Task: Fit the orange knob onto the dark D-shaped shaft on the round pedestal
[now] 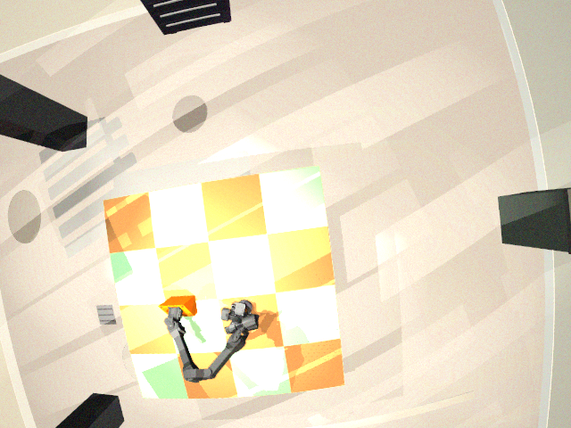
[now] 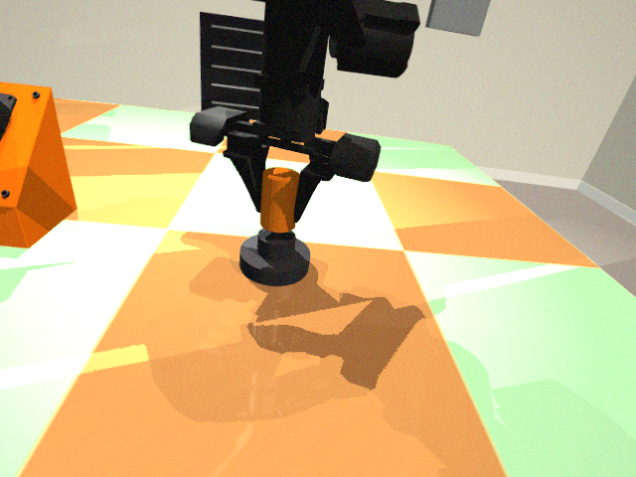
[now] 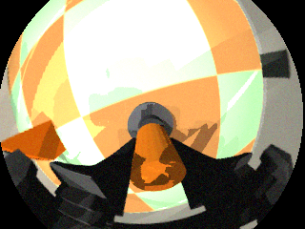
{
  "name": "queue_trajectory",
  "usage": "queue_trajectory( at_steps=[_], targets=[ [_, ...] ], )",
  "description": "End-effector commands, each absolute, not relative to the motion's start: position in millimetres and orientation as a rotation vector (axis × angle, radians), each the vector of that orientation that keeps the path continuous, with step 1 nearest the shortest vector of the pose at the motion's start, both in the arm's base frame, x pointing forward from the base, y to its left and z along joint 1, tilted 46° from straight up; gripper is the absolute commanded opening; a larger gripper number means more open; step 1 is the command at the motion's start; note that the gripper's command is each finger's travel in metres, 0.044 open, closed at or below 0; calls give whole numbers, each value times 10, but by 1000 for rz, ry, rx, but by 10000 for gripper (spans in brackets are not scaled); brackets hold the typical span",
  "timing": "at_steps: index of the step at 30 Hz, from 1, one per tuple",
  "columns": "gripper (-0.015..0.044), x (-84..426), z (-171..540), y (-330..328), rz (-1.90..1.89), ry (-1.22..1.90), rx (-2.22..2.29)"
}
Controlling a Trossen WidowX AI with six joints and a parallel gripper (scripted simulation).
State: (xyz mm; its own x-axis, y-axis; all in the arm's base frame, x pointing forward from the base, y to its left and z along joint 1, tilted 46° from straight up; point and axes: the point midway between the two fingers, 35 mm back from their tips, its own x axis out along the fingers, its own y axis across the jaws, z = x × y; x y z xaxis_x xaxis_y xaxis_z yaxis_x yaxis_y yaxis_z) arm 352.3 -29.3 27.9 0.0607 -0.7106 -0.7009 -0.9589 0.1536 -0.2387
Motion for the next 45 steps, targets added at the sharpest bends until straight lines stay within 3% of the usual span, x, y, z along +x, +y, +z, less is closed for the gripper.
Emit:
queue_trajectory(
  at_steps=[1, 28, 45],
  targets=[
    [0, 3523, 277, -298, 432, 1704, -1617],
    [0, 3535, 191, -392, 436, 1706, -1609],
    [440, 3535, 191, -392, 436, 1706, -1609]
  ],
)
